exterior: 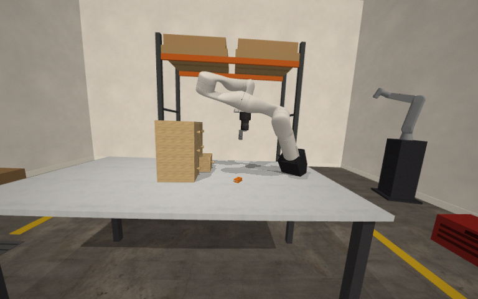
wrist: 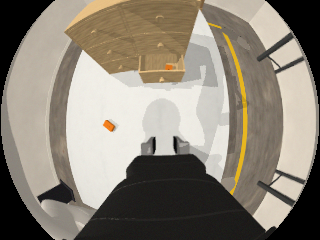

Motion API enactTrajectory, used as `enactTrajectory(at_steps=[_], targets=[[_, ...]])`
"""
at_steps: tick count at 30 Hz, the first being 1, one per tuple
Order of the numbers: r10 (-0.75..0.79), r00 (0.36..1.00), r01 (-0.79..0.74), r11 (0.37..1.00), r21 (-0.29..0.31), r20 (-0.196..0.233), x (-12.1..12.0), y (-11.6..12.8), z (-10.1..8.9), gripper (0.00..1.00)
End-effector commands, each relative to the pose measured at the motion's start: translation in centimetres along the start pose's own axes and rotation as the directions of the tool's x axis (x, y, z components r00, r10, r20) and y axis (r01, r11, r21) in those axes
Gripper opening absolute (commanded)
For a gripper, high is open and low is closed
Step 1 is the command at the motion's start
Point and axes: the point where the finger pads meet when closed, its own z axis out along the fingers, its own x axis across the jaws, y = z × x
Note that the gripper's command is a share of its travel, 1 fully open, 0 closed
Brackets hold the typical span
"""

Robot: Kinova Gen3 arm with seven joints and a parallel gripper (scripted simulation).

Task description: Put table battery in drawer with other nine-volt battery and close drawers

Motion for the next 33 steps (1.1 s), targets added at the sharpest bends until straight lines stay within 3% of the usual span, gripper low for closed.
enactTrajectory(at_steps=[1,8,9,33], targets=[[0.0,1.0,0.0,1.0,0.001,-0.001,0.02,-0.01,-0.05,0.67],[0.0,1.0,0.0,1.0,0.001,-0.001,0.02,-0.01,-0.05,0.67],[0.0,1.0,0.0,1.0,0.001,-0.001,0.02,-0.01,-0.05,1.0],[0.0,1.0,0.0,1.0,0.001,-0.001,0.02,-0.01,-0.05,1.0]])
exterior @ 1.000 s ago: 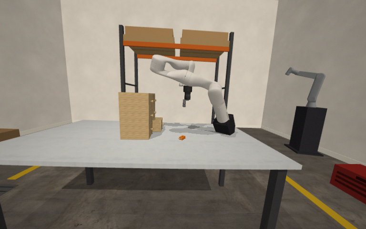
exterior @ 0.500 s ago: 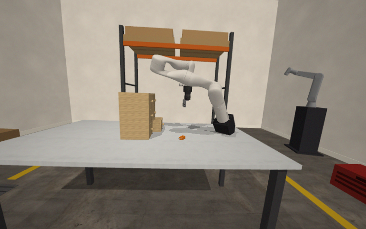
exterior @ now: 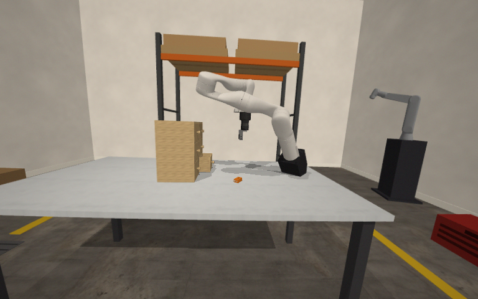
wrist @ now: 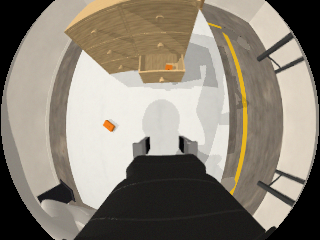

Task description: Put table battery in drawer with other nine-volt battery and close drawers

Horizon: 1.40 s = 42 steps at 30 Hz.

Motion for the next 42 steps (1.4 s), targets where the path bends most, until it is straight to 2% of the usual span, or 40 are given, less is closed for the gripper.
enactTrajectory(at_steps=[1,15,23,33,42], targets=[[0.0,1.0,0.0,1.0,0.001,-0.001,0.0,0.0,0.0,1.0],[0.0,1.0,0.0,1.0,0.001,-0.001,0.0,0.0,-0.3,1.0],[0.0,1.0,0.0,1.0,0.001,-0.001,0.0,0.0,-1.4,1.0],[0.0,1.0,0.0,1.0,0.001,-0.001,0.0,0.0,-3.8,1.0],[0.0,1.0,0.0,1.0,0.001,-0.001,0.0,0.0,-4.3,1.0]])
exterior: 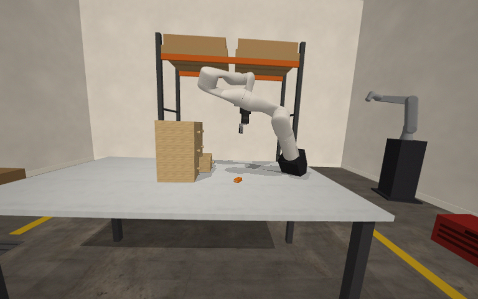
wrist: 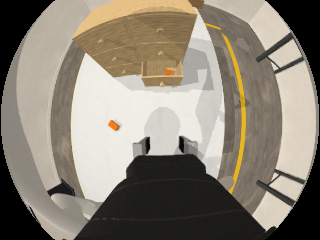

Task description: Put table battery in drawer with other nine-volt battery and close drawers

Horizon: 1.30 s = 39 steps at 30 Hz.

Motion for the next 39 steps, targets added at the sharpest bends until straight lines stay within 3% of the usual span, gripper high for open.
enactTrajectory(at_steps=[1,15,27,39], targets=[[0.0,1.0,0.0,1.0,0.002,-0.002,0.0,0.0,-0.1,1.0],[0.0,1.0,0.0,1.0,0.002,-0.002,0.1,-2.5,-0.1,1.0],[0.0,1.0,0.0,1.0,0.002,-0.002,0.2,-7.7,-0.1,1.0],[0.002,1.0,-0.002,1.0,0.002,-0.003,0.2,-8.4,0.0,1.0]])
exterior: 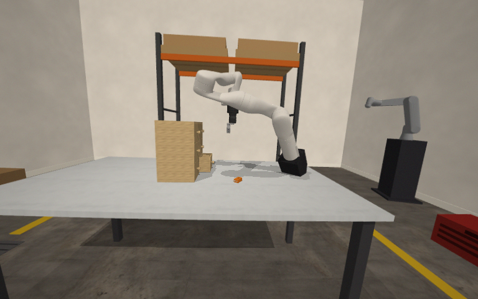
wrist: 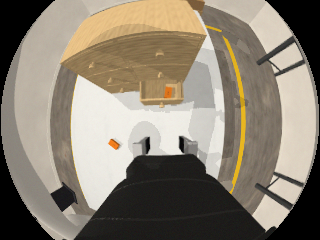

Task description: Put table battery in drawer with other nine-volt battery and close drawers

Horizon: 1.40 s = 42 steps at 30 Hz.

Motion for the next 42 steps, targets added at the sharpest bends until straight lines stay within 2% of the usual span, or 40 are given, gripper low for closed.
enactTrajectory(at_steps=[1,8,10,18,22,25,42], targets=[[0.001,1.0,-0.001,1.0,0.0,0.0,0.0,-0.3,0.3,1.0],[0.032,0.999,-0.032,0.999,0.005,-0.006,-0.1,-3.0,3.0,1.0],[0.032,0.999,-0.032,0.999,0.005,-0.006,-0.1,-3.0,3.0,1.0],[0.088,0.996,-0.087,0.996,0.015,-0.015,-0.1,-7.8,7.8,1.0],[0.106,0.994,-0.106,0.994,0.018,-0.018,-0.1,-9.3,9.3,1.0],[0.112,0.994,-0.111,0.994,0.019,-0.019,-0.1,-9.8,9.8,1.0],[0.113,0.993,-0.112,0.993,0.019,-0.019,-0.1,-9.9,9.9,1.0]])
